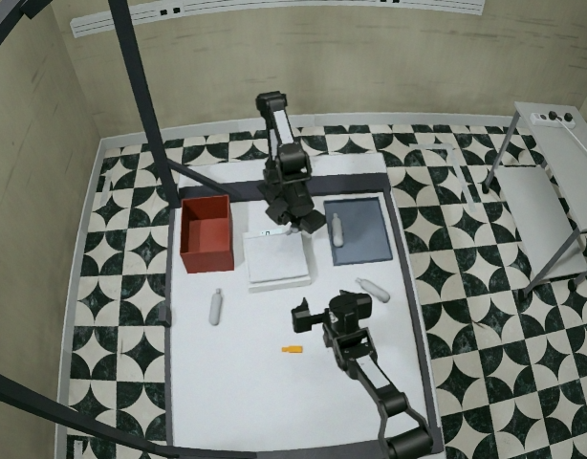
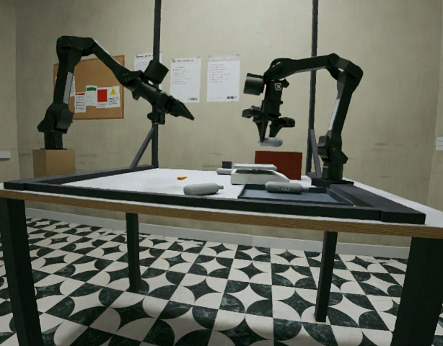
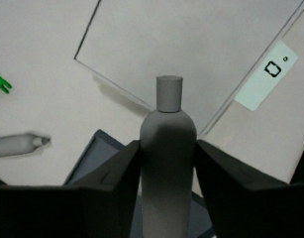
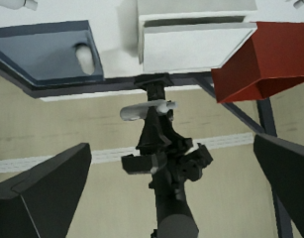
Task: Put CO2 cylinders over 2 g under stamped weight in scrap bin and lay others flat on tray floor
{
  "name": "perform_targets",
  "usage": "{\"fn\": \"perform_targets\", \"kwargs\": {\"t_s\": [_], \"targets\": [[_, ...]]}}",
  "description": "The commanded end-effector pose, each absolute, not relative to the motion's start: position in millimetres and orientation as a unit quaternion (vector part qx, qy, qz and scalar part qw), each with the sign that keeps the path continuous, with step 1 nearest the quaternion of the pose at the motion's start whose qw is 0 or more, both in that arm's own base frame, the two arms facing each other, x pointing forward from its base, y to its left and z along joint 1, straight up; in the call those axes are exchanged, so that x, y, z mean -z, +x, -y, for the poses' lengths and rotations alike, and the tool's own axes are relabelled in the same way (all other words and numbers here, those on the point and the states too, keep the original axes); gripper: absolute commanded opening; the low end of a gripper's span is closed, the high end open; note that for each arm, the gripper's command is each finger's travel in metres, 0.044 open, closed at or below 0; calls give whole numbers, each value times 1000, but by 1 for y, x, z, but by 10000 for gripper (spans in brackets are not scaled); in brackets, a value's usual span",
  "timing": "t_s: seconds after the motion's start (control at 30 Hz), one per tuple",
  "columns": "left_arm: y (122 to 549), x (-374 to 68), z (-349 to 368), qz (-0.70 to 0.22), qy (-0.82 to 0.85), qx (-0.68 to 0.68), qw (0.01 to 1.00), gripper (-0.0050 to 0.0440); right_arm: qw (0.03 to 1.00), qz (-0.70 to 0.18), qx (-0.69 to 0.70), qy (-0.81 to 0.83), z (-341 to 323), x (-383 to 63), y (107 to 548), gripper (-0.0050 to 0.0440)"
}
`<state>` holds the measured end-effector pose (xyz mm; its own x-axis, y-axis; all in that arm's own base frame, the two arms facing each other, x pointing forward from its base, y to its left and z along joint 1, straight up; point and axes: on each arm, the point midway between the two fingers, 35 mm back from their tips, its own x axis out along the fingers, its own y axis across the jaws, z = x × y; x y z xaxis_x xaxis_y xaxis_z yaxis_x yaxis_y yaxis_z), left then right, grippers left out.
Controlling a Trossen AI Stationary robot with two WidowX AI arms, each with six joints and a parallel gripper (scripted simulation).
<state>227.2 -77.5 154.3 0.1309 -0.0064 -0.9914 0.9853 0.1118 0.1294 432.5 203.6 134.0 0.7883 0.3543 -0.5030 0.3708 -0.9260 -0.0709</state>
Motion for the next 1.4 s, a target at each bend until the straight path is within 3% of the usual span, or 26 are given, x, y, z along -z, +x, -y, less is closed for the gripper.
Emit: {"fn": "perform_targets", "kwargs": {"t_s": [0.0,0.27,0.57,0.9,1.37], "targets": [[226,-160,77,-412,560,459,554,-50,45,-198,237,950,-205,-147,442,440],[227,-157,76,-317,630,484,518,-50,52,-200,235,950,-205,-147,441,440],[233,-160,78,-300,641,486,513,-50,50,-201,239,949,-205,-145,439,440],[299,-164,100,-298,643,483,514,-50,50,-201,239,949,-205,-145,439,440],[346,-164,116,-297,643,483,515,-50,50,-201,239,949,-205,-145,439,440]]}}
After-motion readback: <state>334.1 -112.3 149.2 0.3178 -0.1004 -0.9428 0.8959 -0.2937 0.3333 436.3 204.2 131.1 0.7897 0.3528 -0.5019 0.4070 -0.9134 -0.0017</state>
